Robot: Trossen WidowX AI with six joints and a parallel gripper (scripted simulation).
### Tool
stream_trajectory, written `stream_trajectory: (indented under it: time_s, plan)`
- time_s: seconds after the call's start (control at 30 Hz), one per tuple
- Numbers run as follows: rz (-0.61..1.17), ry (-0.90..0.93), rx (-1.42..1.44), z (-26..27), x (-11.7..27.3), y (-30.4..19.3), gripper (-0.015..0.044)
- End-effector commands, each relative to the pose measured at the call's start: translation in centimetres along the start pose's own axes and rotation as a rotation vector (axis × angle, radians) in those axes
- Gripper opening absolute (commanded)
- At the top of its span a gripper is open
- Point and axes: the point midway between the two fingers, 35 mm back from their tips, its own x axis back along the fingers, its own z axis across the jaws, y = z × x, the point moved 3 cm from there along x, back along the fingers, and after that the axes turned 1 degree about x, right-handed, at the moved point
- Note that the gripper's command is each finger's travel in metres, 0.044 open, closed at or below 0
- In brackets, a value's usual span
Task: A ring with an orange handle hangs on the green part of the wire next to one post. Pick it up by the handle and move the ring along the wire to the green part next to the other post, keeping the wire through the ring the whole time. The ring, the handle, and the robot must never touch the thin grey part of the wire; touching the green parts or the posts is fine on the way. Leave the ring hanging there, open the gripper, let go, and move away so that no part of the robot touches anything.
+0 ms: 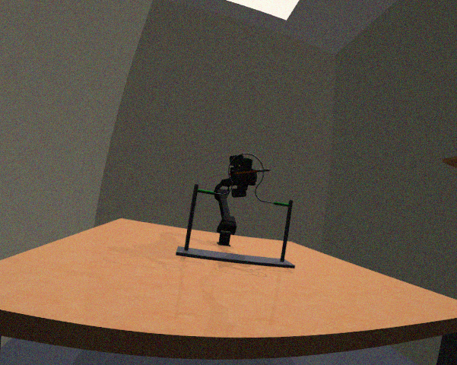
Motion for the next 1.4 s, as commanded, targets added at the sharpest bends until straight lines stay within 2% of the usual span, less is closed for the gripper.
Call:
stream_trajectory:
  time_s: [0.0,1.37]
  plan:
    - [-0.004,-0.026,0.041,-0.2,0.0,-0.1,-0.0150]
    - [-0.060,-0.284,0.530,-1.6,0.0,0.1,-0.0150]
